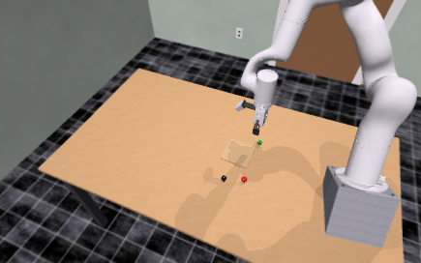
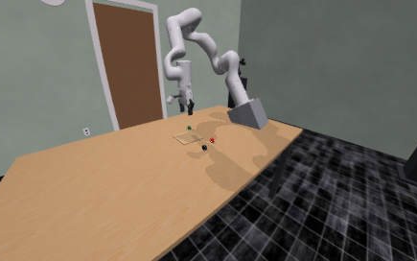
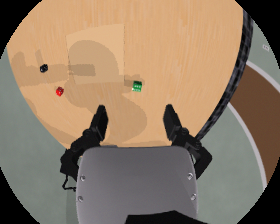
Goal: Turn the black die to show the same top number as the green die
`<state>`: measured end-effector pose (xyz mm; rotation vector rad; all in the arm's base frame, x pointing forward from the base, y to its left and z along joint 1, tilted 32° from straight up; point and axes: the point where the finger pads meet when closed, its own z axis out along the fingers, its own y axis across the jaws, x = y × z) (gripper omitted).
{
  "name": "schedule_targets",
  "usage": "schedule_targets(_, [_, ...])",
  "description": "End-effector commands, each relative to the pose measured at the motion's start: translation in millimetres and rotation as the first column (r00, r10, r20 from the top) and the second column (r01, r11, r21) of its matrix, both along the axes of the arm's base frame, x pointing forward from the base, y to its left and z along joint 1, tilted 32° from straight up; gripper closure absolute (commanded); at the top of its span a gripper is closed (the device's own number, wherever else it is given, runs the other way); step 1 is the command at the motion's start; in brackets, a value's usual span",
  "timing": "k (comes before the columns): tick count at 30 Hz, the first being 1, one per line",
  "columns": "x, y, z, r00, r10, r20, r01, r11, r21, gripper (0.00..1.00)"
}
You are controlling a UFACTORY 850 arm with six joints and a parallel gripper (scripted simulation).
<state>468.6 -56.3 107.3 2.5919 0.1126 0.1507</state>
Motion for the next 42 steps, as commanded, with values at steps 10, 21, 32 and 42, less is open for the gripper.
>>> schedule_targets(10, [13,-40,-66,1.0,0.002,0.006,-0.002,1.0,-0.002,0.0])
schedule_targets(21, [13,-41,-68,1.0,0.002,0.006,-0.002,1.0,-0.002,0.0])
schedule_targets(32, [13,-41,-68,1.0,0.002,0.006,-0.002,1.0,-0.002,0.0])
schedule_targets(42, [13,-41,-68,1.0,0.002,0.006,-0.002,1.0,-0.002,0.0])
